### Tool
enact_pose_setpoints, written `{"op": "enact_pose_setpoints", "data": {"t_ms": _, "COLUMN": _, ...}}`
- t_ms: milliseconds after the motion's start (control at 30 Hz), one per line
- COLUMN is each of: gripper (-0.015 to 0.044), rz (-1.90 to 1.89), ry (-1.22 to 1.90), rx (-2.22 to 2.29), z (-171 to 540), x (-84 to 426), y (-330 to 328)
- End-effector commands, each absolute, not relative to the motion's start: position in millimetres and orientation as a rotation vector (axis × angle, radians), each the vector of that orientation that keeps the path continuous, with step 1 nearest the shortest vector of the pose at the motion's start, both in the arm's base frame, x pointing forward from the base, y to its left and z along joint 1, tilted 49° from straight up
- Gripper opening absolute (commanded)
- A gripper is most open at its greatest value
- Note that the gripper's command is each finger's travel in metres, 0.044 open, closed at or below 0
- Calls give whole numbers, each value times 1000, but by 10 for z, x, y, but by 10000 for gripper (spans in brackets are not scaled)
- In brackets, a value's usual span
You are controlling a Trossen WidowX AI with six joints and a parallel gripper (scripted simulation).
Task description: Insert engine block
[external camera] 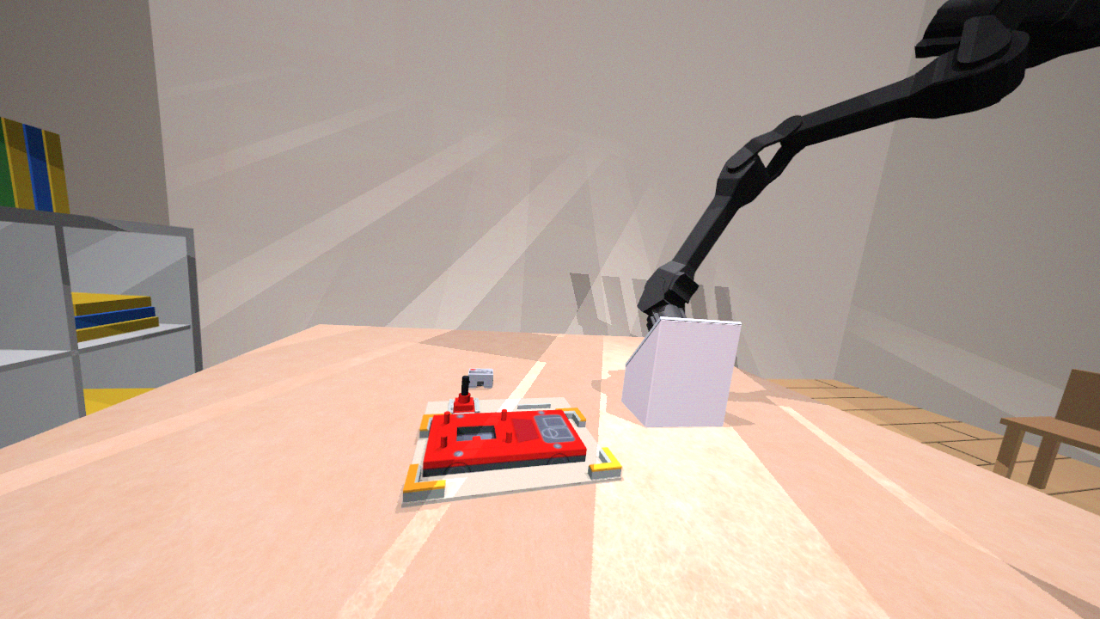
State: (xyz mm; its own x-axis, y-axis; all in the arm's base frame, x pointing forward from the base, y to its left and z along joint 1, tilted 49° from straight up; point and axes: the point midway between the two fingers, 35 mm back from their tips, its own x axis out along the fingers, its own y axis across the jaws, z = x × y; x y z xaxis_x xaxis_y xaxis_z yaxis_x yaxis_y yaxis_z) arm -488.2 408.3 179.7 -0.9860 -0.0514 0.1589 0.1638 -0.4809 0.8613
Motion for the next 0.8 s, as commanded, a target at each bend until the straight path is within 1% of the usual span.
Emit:
{"op": "enact_pose_setpoints", "data": {"t_ms": 0, "gripper": 426, "rz": -2595, "ry": -1528, "rx": -168, "z": 1797, "x": -4882, "y": 4083}}
{"op": "enact_pose_setpoints", "data": {"t_ms": 33, "gripper": 440, "rz": -2599, "ry": -1526, "rx": -168, "z": 1797, "x": -4874, "y": 4089}}
{"op": "enact_pose_setpoints", "data": {"t_ms": 133, "gripper": 440, "rz": -2650, "ry": -1504, "rx": -166, "z": 1790, "x": -4760, "y": 4189}}
{"op": "enact_pose_setpoints", "data": {"t_ms": 233, "gripper": 440, "rz": -2726, "ry": -1535, "rx": -204, "z": 1770, "x": -4548, "y": 4444}}
{"op": "enact_pose_setpoints", "data": {"t_ms": 533, "gripper": 440, "rz": -2967, "ry": -1662, "rx": -343, "z": 1712, "x": -3754, "y": 5217}}
{"op": "enact_pose_setpoints", "data": {"t_ms": 767, "gripper": 440, "rz": -3155, "ry": -1761, "rx": -440, "z": 1645, "x": -3022, "y": 5689}}
